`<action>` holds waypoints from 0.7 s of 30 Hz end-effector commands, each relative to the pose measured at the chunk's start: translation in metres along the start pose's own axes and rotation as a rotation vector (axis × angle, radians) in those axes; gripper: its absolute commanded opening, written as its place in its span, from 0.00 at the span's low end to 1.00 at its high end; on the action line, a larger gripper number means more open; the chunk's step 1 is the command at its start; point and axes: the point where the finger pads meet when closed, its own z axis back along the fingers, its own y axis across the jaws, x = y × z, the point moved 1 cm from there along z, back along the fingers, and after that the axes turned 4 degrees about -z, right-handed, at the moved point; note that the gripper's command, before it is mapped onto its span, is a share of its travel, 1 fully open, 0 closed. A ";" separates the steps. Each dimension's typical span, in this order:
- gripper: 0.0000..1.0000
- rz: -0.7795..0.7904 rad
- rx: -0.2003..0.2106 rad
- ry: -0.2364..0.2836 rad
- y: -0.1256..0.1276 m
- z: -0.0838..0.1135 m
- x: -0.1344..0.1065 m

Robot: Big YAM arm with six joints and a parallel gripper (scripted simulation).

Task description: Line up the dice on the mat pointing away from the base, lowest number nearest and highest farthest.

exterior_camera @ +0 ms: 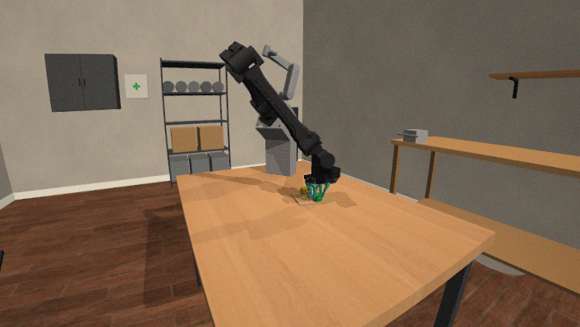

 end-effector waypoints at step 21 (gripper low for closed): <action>0.45 -0.008 0.012 -0.022 0.003 0.093 0.007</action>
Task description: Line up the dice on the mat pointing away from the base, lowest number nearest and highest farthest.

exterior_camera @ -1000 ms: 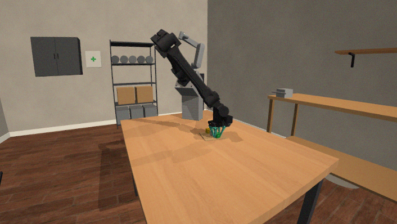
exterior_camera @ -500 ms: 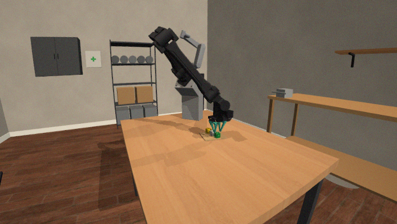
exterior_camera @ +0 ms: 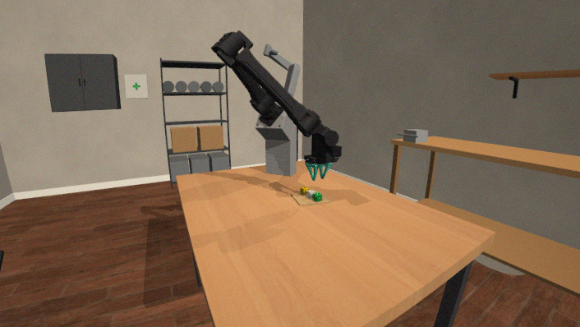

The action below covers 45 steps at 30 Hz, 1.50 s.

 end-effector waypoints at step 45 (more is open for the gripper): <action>1.00 -0.028 0.009 -0.021 0.002 0.078 0.013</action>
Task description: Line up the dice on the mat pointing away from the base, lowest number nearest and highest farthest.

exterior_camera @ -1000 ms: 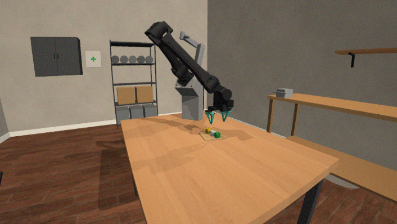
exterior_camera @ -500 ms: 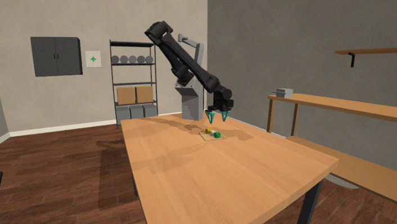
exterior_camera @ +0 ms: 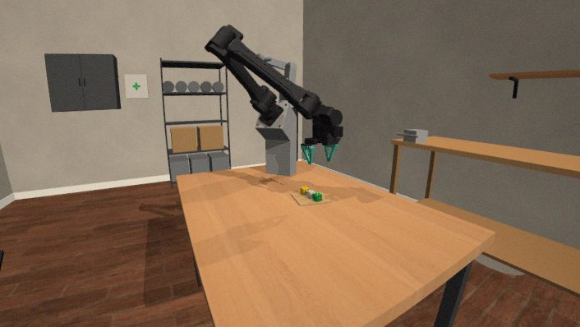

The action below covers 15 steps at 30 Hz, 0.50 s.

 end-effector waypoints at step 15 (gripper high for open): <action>1.00 -0.031 -0.007 0.021 -0.001 0.025 -0.003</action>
